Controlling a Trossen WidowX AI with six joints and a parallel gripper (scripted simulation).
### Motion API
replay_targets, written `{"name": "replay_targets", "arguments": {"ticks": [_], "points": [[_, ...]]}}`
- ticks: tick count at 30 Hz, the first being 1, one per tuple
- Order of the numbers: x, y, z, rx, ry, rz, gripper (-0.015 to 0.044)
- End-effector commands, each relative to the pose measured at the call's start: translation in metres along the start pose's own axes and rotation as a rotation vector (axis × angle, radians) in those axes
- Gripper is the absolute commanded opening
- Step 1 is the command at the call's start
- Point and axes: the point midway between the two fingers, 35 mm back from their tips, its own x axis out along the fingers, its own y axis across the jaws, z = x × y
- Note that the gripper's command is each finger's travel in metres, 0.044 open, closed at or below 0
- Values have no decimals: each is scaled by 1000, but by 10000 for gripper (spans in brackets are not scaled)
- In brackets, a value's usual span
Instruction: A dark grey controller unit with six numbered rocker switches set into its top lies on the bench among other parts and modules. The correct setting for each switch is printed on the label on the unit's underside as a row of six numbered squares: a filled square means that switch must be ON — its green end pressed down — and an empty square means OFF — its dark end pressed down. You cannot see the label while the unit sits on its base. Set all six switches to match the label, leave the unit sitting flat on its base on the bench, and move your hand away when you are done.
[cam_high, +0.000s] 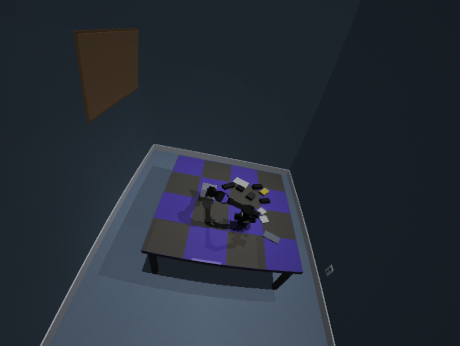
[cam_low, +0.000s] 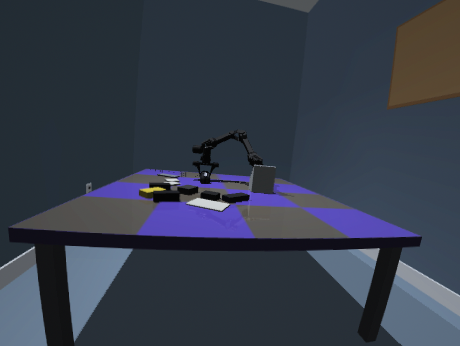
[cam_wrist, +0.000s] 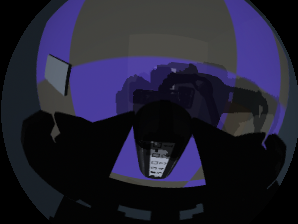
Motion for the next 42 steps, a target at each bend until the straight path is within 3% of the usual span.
{"name": "replay_targets", "arguments": {"ticks": [1,30,34,42], "points": [[3,0,-5,-20,14,3,337],[17,0,1,-9,5,0,337],[18,0,3,-2,0,-1,440],[18,0,3,-2,0,-1,440]]}}
